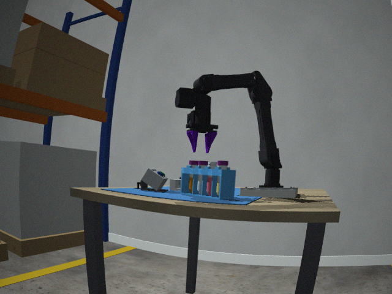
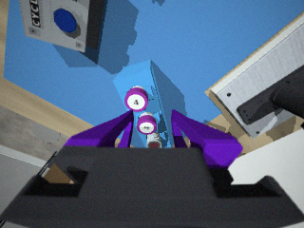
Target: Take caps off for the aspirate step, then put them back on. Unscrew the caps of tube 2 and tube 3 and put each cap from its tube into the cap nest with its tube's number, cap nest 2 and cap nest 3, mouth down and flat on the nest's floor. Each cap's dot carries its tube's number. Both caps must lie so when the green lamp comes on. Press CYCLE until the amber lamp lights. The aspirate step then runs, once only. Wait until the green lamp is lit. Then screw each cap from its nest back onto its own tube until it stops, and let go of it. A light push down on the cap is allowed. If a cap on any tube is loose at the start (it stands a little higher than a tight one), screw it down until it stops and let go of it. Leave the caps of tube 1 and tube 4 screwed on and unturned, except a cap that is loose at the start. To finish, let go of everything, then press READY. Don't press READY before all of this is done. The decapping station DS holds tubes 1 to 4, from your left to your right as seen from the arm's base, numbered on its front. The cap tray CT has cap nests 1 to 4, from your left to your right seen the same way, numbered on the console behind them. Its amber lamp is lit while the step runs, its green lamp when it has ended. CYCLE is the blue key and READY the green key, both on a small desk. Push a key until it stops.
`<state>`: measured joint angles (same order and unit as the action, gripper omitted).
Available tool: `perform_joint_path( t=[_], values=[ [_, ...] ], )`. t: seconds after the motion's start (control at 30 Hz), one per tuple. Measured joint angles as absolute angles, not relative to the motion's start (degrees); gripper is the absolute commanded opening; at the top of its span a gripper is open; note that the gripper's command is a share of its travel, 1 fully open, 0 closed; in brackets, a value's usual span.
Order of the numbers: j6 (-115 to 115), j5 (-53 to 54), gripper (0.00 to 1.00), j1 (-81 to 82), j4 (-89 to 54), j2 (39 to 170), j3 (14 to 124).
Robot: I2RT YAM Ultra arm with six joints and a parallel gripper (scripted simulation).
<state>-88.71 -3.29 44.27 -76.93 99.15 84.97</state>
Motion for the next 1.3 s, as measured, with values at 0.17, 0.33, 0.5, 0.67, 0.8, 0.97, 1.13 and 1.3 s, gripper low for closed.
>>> perform_joint_path(
  t=[0.17, 0.33, 0.5, 0.67, 0.8, 0.97, 1.13, 1.3],
  values=[
    [-95.26, -3.20, 0.49, 51.64, -76.93, 101.86, 87.07],
    [-98.41, -2.87, 0.49, 53.21, -77.06, 101.97, 87.68],
    [-99.46, -2.90, 0.49, 53.04, -76.93, 101.95, 87.79],
    [-99.70, -2.90, 0.49, 52.90, -75.11, 101.95, 84.99],
    [-99.72, -2.90, 0.49, 52.80, -72.99, 102.15, 82.43],
    [-99.72, -2.90, 0.49, 52.73, -70.67, 102.35, 80.53],
    [-99.72, -2.90, 0.49, 52.73, -69.56, 102.32, 80.55],
    [-99.72, -2.90, 0.49, 52.73, -69.01, 102.32, 80.12]
  ],
)
